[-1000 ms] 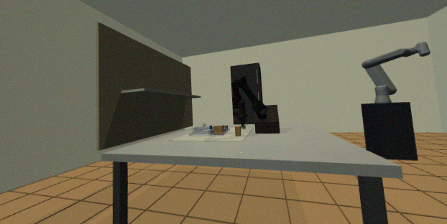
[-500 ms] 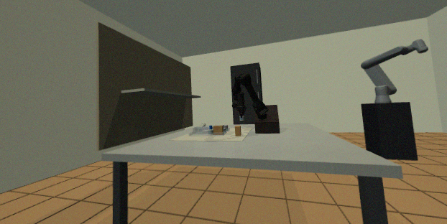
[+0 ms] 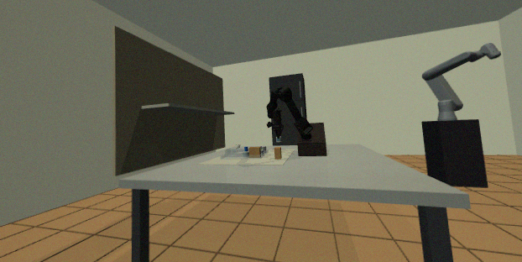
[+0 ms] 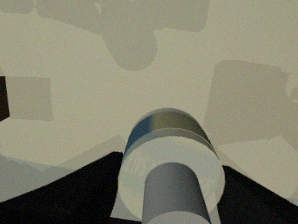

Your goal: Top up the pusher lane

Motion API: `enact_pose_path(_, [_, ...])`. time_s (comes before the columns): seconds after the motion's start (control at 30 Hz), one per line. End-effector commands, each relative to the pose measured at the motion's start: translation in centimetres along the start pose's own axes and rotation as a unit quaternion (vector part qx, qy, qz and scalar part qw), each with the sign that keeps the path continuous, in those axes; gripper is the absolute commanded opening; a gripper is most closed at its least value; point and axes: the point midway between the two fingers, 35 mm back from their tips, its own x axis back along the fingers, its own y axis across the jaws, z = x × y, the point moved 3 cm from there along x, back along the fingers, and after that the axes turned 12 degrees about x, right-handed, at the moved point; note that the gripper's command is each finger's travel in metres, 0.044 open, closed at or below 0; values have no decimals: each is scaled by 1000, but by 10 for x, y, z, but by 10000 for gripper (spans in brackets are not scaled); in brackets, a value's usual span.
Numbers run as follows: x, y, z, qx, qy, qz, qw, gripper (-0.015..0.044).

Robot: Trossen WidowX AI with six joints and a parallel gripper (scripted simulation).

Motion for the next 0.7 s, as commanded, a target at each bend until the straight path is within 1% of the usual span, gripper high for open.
enact_pose_path(0.0, [-3, 6, -23, 10, -4, 8, 1000, 0])
enact_pose_path(0.5, [-32, 45, -88, 13, -12, -10, 1000, 0])
enact_pose_path(0.67, [-35, 50, -94, 13, -13, -13, 1000, 0])
